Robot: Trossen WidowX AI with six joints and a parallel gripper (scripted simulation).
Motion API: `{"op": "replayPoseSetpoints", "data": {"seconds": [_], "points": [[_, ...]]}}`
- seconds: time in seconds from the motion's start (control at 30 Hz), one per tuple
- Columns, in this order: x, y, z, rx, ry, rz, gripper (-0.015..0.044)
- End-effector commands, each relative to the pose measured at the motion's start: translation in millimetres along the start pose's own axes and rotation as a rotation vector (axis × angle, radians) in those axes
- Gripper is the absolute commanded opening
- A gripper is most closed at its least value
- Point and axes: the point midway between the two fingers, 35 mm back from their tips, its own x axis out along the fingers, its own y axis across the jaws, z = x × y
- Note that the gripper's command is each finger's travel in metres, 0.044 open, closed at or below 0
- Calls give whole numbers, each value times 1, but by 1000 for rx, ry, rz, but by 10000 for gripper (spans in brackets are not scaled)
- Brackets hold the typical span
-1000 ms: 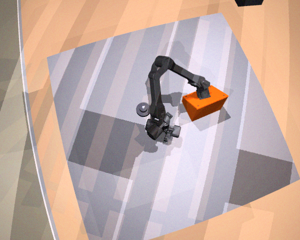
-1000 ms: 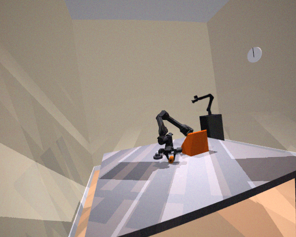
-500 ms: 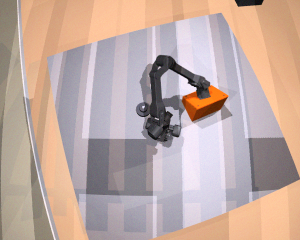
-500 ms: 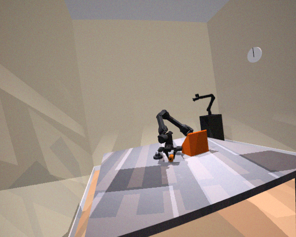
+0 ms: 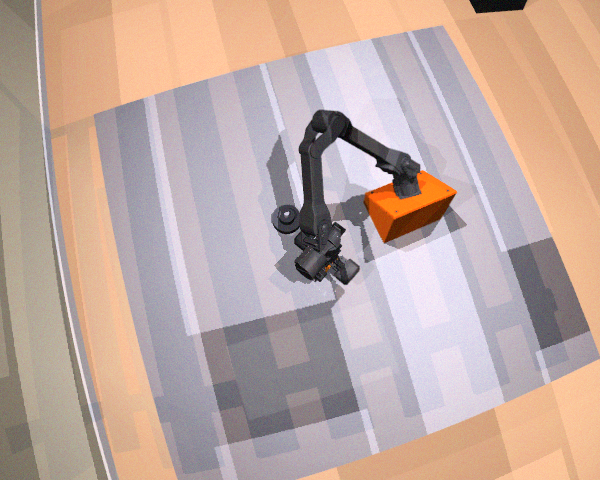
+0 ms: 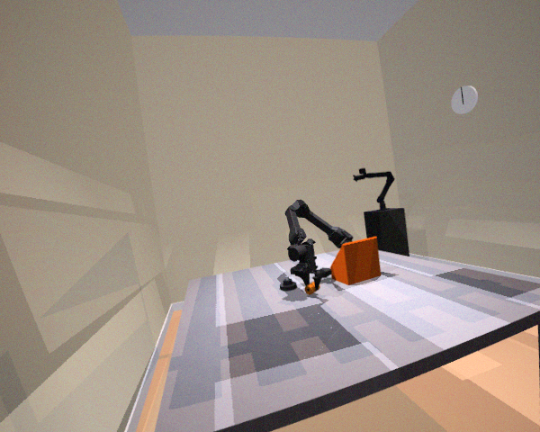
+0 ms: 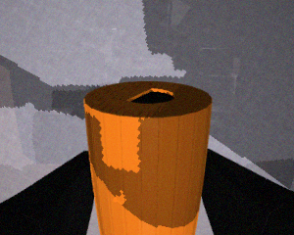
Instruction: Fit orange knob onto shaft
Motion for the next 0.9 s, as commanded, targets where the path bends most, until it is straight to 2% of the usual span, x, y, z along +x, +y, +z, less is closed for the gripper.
{"op": "replayPoseSetpoints", "data": {"seconds": [0.0,0.13,0.6,0.87], "points": [[0,1,0,54,0,5,181],[0,1,0,78,0,5,181],[0,1,0,555,1,4,181],[0,1,0,601,1,4,181]]}}
